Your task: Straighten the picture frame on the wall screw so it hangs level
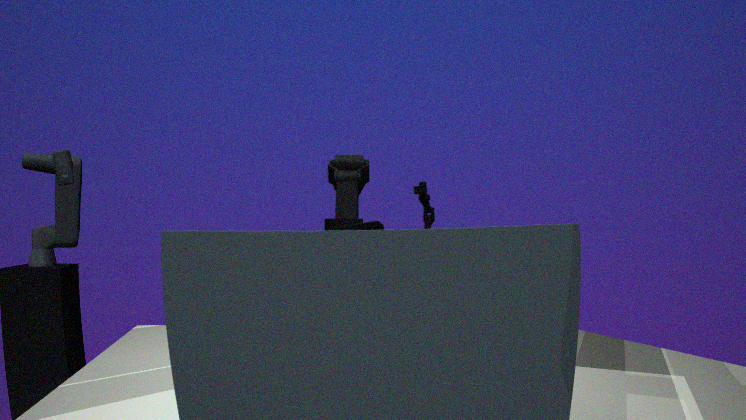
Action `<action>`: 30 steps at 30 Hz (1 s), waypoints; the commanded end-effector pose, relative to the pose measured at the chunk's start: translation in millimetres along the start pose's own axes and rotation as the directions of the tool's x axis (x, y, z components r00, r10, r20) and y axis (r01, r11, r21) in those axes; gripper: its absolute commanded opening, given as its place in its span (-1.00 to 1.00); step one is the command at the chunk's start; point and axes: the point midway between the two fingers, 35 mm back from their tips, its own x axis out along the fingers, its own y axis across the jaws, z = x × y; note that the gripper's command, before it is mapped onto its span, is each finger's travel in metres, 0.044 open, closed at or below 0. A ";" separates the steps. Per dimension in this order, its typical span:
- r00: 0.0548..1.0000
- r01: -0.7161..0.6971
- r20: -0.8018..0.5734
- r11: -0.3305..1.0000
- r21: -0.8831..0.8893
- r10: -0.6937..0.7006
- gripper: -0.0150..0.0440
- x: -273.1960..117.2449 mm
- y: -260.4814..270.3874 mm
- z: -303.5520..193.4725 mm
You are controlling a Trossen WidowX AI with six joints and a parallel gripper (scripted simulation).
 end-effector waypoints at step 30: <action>1.000 -0.020 0.000 1.000 -0.003 0.020 -0.49 0.5 4.7 -6.0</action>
